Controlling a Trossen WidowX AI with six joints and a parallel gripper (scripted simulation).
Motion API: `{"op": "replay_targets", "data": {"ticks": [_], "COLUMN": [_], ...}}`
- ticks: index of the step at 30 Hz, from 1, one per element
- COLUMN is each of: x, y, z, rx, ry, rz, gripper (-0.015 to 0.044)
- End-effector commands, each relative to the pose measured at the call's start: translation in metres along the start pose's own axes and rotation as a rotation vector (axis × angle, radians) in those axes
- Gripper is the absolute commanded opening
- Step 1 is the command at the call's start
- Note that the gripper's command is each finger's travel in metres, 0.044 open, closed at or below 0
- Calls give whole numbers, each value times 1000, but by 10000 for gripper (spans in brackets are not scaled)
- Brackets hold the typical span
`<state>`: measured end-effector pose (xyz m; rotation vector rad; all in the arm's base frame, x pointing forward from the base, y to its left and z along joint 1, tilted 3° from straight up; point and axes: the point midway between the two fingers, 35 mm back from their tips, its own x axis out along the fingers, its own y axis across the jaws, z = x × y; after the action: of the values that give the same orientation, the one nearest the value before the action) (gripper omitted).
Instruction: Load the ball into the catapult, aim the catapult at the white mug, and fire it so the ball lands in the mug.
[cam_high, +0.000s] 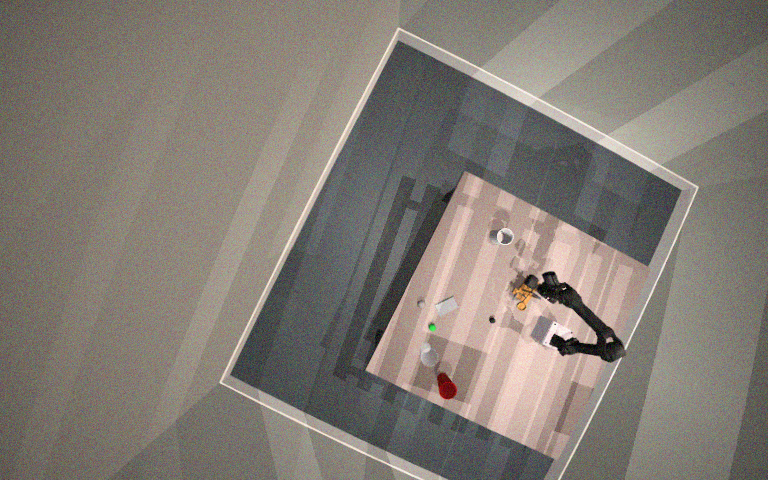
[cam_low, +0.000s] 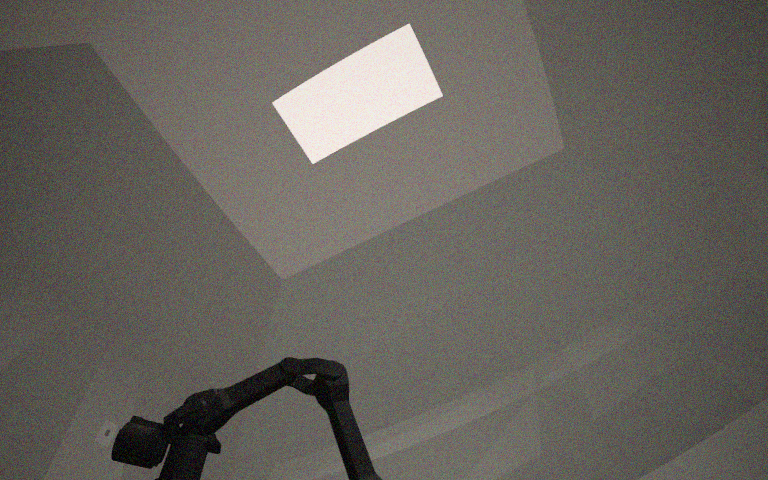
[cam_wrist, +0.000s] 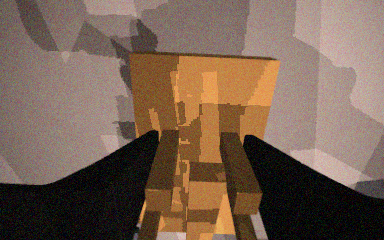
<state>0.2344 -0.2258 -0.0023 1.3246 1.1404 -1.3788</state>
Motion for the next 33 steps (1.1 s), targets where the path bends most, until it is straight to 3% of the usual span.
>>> {"op": "replay_targets", "data": {"ticks": [1,6,33], "x": [-3,-3,30], "y": [8,17,21], "z": [3,4,4], "rx": [-135,-253,-254], "ry": [-5,-5,-5], "rz": [11,12,12], "gripper": [0,0,0]}}
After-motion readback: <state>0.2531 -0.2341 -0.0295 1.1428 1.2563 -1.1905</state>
